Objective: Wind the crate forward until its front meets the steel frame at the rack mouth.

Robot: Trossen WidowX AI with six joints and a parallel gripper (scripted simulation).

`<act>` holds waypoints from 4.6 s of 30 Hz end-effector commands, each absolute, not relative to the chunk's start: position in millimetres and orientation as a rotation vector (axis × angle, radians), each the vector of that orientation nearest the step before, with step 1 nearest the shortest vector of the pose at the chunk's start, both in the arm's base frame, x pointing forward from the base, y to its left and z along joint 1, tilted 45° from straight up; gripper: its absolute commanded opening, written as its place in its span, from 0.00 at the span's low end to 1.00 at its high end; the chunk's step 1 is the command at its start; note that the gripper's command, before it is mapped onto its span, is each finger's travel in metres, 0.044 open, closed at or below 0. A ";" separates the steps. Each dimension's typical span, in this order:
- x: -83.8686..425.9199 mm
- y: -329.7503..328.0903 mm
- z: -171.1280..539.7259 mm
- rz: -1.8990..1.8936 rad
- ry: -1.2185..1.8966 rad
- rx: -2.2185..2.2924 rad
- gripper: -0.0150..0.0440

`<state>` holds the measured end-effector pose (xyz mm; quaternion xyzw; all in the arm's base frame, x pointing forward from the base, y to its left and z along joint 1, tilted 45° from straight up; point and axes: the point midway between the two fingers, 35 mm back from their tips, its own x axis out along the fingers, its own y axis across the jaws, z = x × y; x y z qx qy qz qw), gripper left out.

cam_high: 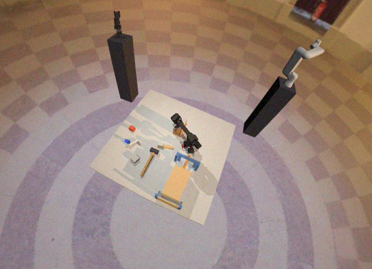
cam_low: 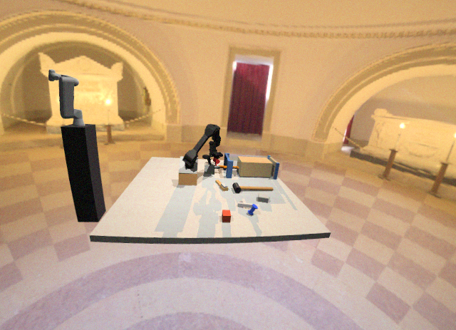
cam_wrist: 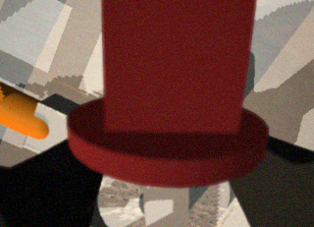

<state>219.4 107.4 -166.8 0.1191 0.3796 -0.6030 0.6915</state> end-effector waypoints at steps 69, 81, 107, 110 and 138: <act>232.8 199.4 -73.3 -1.377 0.937 0.313 0.25; 233.7 200.3 -71.8 -1.377 0.937 0.313 0.25; 252.3 146.2 -59.1 -1.347 1.260 0.657 1.00; 252.3 144.0 -61.5 -1.347 1.260 0.657 1.00; 249.7 112.3 -94.3 -1.347 1.258 0.657 1.00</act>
